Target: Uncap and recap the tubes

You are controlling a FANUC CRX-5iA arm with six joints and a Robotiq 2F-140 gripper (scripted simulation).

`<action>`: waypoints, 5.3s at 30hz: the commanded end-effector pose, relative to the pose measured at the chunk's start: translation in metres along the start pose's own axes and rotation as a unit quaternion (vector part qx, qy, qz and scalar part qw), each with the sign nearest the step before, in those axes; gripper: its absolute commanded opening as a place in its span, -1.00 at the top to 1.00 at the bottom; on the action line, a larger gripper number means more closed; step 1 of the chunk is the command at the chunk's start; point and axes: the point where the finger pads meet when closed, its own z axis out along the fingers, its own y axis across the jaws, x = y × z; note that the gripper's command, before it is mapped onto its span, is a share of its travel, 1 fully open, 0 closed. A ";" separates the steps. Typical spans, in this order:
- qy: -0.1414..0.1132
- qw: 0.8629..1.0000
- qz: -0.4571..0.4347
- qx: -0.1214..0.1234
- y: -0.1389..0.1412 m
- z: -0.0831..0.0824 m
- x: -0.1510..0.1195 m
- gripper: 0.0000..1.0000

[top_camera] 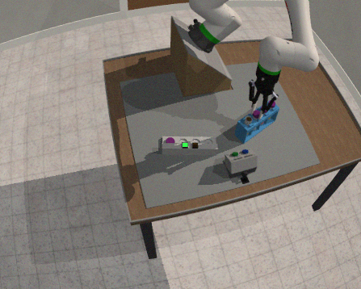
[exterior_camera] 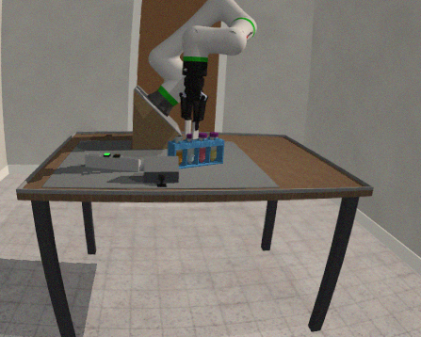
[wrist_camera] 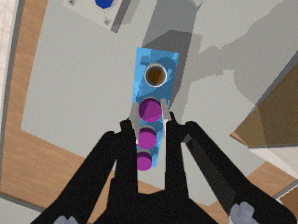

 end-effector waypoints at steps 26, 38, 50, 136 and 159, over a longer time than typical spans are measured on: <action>0.000 0.964 0.267 0.000 0.000 0.001 0.000 1.00; 0.000 0.964 0.267 0.000 0.000 -0.002 0.000 0.31; 0.000 0.964 0.267 0.000 0.000 -0.032 0.000 0.31; 0.000 0.948 -0.318 0.000 0.239 0.010 0.278 0.41; 0.000 0.948 -0.318 0.000 0.239 0.085 0.278 0.41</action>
